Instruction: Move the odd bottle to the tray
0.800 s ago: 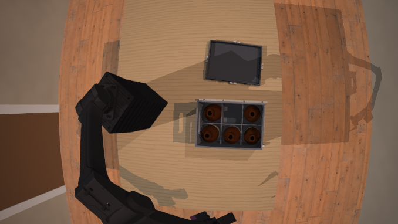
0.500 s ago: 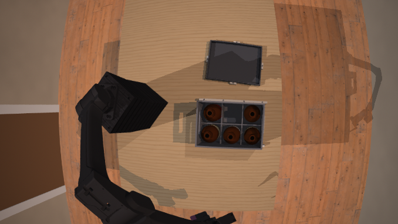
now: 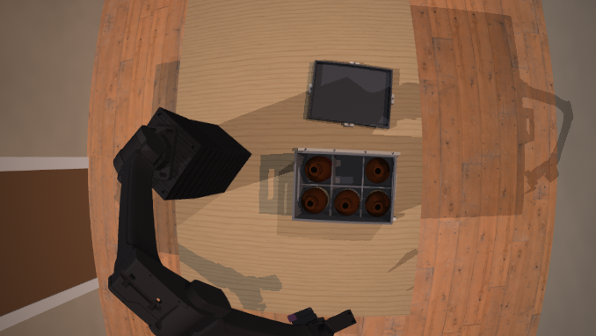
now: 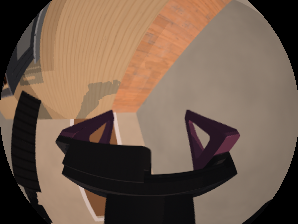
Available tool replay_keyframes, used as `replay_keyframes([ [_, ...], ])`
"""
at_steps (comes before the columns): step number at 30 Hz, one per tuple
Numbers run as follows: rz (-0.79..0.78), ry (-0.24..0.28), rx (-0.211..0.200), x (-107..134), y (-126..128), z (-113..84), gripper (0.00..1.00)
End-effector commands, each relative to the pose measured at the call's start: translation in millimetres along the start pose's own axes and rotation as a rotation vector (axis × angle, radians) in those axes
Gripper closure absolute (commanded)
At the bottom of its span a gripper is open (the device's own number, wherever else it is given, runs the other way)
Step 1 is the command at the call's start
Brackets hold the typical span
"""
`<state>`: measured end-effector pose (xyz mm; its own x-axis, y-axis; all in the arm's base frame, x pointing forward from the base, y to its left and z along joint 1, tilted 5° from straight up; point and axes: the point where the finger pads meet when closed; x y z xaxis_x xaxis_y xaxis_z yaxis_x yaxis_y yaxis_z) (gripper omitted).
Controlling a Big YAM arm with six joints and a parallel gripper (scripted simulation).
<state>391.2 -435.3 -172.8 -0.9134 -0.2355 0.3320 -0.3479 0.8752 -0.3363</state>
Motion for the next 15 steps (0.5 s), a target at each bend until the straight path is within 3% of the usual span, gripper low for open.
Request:
replay_keyframes([
  [1,-0.036,-0.108,0.026,-52,30,-46.1,0.0],
  [2,-0.036,-0.108,0.026,-53,31,-47.1,0.0],
  [3,-0.068,-0.172,-0.007,-66,55,-55.5,0.0],
  [5,-0.068,-0.172,-0.007,-74,64,-63.4,0.0],
  [6,-0.104,-0.238,-0.047,-90,97,-77.8,0.0],
  [7,-0.104,-0.238,-0.047,-93,101,-81.5,0.0],
  [8,-0.142,-0.301,-0.093,-104,134,-94.2,0.0],
  [10,-0.142,-0.301,-0.093,-104,134,-94.2,0.0],
  [11,-0.179,-0.357,-0.141,-119,180,-118.0,0.0],
  [12,-0.179,-0.357,-0.141,-119,180,-118.0,0.0],
  [13,-0.214,-0.405,-0.19,-126,217,-134.2,0.0],
  [14,-0.214,-0.405,-0.19,-126,217,-134.2,0.0],
  [15,-0.245,-0.442,-0.233,-128,249,-147.9,0.0],
])
Point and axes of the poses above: the point where the finger pads meet when closed, its own z axis out along the fingers, its own y axis across the jaws, x = y × z, and after that the axes turned 14 degrees about z, right-handed
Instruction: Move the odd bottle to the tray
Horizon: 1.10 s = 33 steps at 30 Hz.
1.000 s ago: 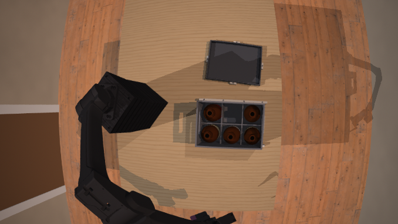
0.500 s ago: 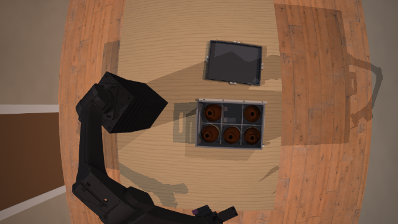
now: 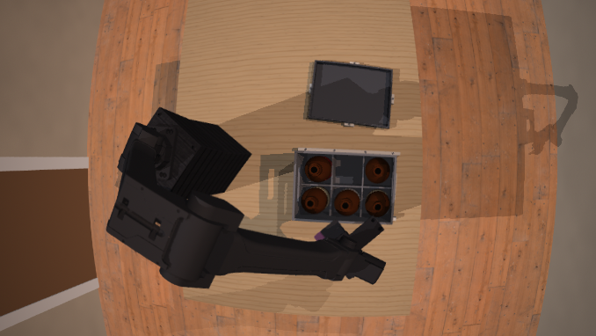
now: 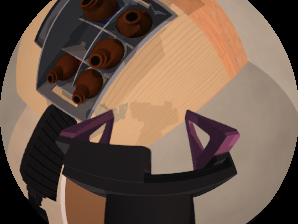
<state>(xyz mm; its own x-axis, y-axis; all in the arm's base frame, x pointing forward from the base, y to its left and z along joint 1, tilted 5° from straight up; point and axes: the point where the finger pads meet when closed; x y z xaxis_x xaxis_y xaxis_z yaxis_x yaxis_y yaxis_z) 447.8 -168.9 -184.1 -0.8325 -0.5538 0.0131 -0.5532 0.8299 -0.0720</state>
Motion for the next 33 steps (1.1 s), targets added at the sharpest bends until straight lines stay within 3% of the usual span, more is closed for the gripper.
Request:
replay_keyframes([
  [1,-0.019,-0.085,-0.034,-38,58,-20.8,0.0],
  [2,-0.019,-0.085,-0.034,-38,58,-20.8,0.0],
  [5,-0.045,-0.12,-0.084,-48,91,-25.0,0.0],
  [8,-0.021,-0.114,-0.081,-40,84,-22.8,0.0],
  [13,-0.021,-0.122,-0.078,-47,78,-20.5,0.0],
  [14,-0.021,-0.122,-0.078,-47,78,-20.5,1.0],
  [33,-0.028,-0.122,-0.078,-49,80,-20.7,1.0],
])
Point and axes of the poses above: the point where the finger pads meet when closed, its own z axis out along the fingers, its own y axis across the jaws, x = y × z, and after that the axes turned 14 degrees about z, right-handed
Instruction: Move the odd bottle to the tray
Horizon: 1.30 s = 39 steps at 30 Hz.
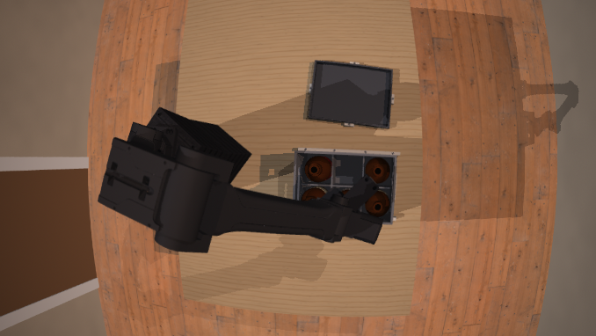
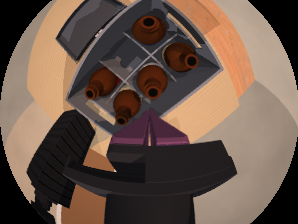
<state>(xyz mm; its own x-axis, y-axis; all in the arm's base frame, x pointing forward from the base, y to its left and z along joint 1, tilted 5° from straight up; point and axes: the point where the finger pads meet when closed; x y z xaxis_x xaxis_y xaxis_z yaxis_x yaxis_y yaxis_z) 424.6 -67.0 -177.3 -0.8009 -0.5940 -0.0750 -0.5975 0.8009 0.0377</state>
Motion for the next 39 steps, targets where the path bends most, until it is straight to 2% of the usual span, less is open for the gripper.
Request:
replay_keyframes([
  [1,0.018,-0.034,0.035,-12,-16,-7.2,1.0],
  [17,0.021,-0.035,0.036,-13,-20,-6.2,1.0],
  [20,0.019,-0.016,0.017,-7,-18,-0.8,1.0],
  [23,0.015,-0.029,0.03,-11,-23,-10.5,1.0],
  [24,0.015,-0.029,0.031,-12,-23,-11.1,0.39],
  [39,0.015,-0.029,0.031,-12,-23,-11.1,0.39],
])
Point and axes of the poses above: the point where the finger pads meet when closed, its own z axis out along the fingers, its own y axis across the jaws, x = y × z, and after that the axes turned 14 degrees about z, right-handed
